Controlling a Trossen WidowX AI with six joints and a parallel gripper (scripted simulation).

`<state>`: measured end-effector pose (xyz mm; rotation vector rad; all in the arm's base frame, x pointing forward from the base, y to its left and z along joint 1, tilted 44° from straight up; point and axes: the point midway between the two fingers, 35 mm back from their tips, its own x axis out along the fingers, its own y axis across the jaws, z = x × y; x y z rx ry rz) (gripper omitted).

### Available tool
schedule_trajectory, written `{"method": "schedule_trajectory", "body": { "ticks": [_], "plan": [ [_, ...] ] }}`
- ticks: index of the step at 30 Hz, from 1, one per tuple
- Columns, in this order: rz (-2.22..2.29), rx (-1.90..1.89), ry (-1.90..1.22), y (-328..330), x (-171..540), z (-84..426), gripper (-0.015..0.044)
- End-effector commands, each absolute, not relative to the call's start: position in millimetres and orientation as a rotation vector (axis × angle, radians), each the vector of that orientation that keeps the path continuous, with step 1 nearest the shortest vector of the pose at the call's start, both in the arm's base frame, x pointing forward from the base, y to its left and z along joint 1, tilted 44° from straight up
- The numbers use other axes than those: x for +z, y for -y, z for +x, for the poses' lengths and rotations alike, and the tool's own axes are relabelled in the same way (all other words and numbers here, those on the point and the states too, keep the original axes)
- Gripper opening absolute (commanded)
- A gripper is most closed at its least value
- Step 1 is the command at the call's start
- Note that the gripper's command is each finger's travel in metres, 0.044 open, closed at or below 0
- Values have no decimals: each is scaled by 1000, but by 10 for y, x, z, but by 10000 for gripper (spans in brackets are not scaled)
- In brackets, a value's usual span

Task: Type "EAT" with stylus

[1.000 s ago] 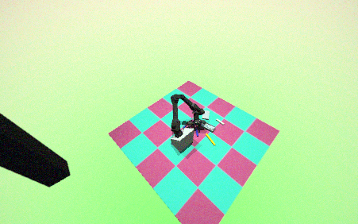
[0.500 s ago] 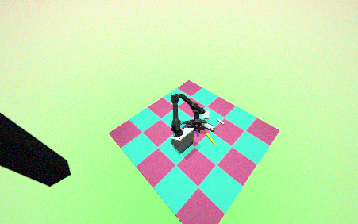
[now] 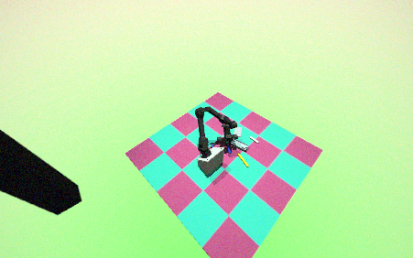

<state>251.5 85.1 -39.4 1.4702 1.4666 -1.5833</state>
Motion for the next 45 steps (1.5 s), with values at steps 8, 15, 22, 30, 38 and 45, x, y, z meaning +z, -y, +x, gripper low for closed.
{"method": "schedule_trajectory", "body": {
  "ticks": [8,15,22,30,38,45],
  "plan": [
    [1336,-1053,-1461,-818,-415,2644,0],
    [1252,-849,-1424,-807,-399,2701,0],
    [1252,-849,-1424,-826,-418,2701,0],
    [1252,-849,-1425,-915,-510,2698,0],
    [1253,-849,-1425,-1008,-605,2688,0],
    [1253,-849,-1426,-1088,-687,2674,0]
  ]
}}
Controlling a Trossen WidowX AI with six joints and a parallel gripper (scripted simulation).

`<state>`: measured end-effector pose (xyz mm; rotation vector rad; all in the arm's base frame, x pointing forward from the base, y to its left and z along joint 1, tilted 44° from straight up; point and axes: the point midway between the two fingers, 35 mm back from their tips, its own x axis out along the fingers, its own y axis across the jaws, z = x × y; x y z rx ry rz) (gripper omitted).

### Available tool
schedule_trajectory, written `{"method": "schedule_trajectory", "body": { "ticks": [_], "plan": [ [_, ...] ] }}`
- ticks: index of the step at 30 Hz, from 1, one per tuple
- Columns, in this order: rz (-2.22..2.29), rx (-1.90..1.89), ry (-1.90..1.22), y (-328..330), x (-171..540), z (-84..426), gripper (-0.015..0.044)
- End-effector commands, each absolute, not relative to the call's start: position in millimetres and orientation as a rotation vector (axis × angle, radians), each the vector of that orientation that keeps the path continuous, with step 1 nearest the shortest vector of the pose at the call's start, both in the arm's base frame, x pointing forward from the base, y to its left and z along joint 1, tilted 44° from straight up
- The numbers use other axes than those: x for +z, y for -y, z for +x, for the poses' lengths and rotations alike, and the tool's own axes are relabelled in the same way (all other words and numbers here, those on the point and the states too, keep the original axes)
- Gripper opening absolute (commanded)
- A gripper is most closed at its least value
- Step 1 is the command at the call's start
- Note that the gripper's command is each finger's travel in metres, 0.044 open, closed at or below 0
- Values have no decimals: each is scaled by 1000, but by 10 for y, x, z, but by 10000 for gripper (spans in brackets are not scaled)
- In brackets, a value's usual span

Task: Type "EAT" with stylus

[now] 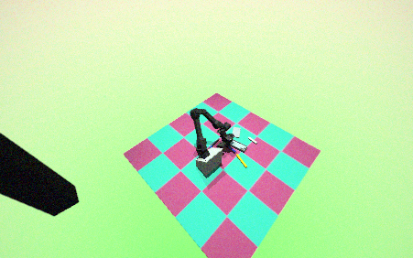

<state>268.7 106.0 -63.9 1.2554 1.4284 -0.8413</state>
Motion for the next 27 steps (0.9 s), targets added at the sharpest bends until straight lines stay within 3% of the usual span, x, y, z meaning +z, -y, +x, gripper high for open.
{"method": "schedule_trajectory", "body": {
  "ticks": [1,10,16,27],
  "plan": [
    [1253,-849,-1426,-1100,-699,2671,0],
    [1253,-849,-1427,-1151,-752,2659,0],
    [1254,-842,-1432,-1151,-734,2661,150],
    [1252,-849,-1424,-750,-340,2711,150]
  ]
}}
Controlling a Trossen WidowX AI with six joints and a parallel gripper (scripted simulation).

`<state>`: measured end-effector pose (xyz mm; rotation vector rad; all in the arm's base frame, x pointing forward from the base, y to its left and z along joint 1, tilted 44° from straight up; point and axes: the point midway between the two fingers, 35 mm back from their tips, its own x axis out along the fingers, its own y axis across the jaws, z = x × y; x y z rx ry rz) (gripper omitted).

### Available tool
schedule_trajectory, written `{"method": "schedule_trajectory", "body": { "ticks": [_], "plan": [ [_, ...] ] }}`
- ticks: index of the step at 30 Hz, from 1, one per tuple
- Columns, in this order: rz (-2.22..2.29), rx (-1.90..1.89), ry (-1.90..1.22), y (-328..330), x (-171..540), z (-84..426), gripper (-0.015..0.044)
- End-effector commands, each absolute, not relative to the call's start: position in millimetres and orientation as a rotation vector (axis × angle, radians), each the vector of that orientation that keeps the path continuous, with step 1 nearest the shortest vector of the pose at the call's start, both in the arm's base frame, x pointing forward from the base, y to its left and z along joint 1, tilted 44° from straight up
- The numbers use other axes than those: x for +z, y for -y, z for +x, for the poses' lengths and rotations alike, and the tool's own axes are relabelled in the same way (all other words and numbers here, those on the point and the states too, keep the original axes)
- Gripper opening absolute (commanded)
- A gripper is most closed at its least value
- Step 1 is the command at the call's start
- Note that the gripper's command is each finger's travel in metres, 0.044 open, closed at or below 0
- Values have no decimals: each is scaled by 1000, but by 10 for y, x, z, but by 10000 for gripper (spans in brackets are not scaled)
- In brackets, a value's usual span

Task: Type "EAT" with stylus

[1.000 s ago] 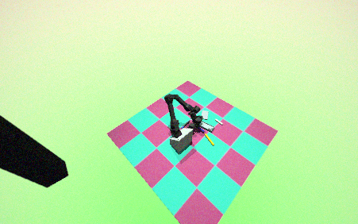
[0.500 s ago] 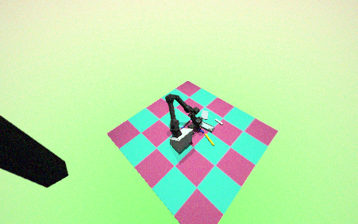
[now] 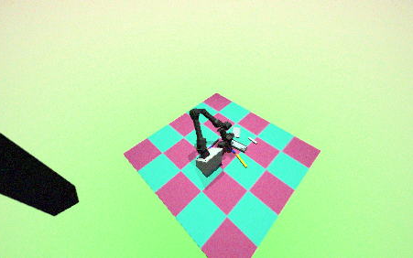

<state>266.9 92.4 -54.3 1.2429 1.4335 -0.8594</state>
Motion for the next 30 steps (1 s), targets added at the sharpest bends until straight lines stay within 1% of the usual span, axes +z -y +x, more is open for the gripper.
{"method": "schedule_trajectory", "body": {
  "ticks": [1,7,9,14,19,25,30],
  "plan": [
    [1252,-849,-1424,-730,-320,2710,150],
    [1249,-843,-1417,-729,-337,2736,150],
    [1165,-758,-1484,-724,-364,2720,150],
    [878,-395,-1687,-706,-447,2660,150],
    [644,19,-1784,-666,-507,2640,150],
    [414,542,-1763,-636,-556,2605,150],
    [334,801,-1692,-617,-573,2591,150]
  ]
}}
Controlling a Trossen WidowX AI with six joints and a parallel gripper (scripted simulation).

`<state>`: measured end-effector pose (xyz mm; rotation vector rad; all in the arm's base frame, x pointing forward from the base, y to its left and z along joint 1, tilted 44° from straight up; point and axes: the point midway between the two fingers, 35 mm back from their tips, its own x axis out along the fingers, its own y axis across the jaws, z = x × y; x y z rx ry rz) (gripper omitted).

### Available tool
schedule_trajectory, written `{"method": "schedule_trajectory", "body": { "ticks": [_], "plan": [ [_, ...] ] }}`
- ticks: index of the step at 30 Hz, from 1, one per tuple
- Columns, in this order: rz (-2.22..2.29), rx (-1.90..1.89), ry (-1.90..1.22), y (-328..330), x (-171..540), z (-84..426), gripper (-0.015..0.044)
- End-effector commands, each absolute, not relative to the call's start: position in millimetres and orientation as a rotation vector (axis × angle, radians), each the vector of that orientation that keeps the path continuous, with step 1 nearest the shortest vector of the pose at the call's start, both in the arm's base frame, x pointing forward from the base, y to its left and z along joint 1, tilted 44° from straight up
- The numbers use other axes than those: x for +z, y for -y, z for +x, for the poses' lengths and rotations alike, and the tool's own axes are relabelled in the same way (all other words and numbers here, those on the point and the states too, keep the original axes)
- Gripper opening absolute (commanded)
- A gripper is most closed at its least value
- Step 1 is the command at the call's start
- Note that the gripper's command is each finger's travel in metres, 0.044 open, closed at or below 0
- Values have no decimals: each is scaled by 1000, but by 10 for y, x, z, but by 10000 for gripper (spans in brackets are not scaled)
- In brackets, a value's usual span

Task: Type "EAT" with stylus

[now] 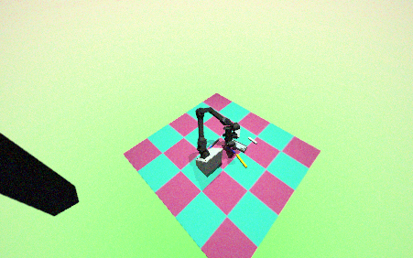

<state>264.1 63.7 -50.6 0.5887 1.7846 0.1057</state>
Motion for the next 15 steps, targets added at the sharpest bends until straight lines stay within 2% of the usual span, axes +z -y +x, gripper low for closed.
{"method": "schedule_trajectory", "body": {
  "ticks": [1,15],
  "plan": [
    [331,852,-1675,-616,-576,2590,150],
    [113,1431,-1225,-585,-588,2625,150]
  ]
}}
